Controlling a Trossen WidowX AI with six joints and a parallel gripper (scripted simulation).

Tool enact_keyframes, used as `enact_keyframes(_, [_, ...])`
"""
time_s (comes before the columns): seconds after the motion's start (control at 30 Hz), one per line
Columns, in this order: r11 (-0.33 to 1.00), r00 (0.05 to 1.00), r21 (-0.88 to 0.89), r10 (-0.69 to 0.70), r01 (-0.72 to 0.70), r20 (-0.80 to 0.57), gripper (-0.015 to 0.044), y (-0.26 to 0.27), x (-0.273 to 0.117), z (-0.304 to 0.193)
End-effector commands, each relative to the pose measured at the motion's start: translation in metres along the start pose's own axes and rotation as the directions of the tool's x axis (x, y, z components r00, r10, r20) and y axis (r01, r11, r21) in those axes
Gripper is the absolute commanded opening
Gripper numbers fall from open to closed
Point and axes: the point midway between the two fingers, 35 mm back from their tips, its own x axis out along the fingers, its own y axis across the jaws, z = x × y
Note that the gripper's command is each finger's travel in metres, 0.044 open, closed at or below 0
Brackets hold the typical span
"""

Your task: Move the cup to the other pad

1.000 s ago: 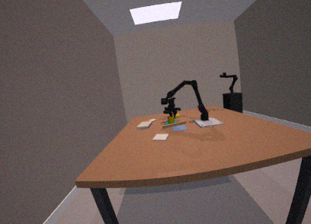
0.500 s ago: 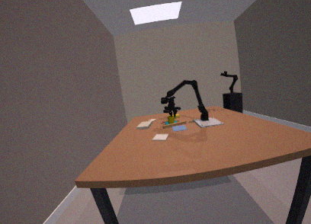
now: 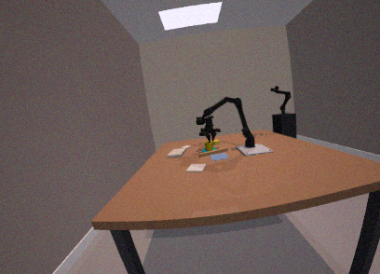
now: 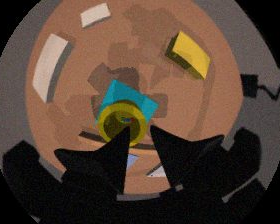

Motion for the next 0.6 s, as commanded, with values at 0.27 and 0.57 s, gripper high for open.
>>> enact_keyframes(0.27, [1.0,1.0,-0.003,0.0,0.0,0.004,0.0147,0.0,-0.017,0.0])
enact_keyframes(0.57, [1.0,1.0,-0.002,-0.001,0.001,-0.001,0.0225,-0.001,-0.019,-0.002])
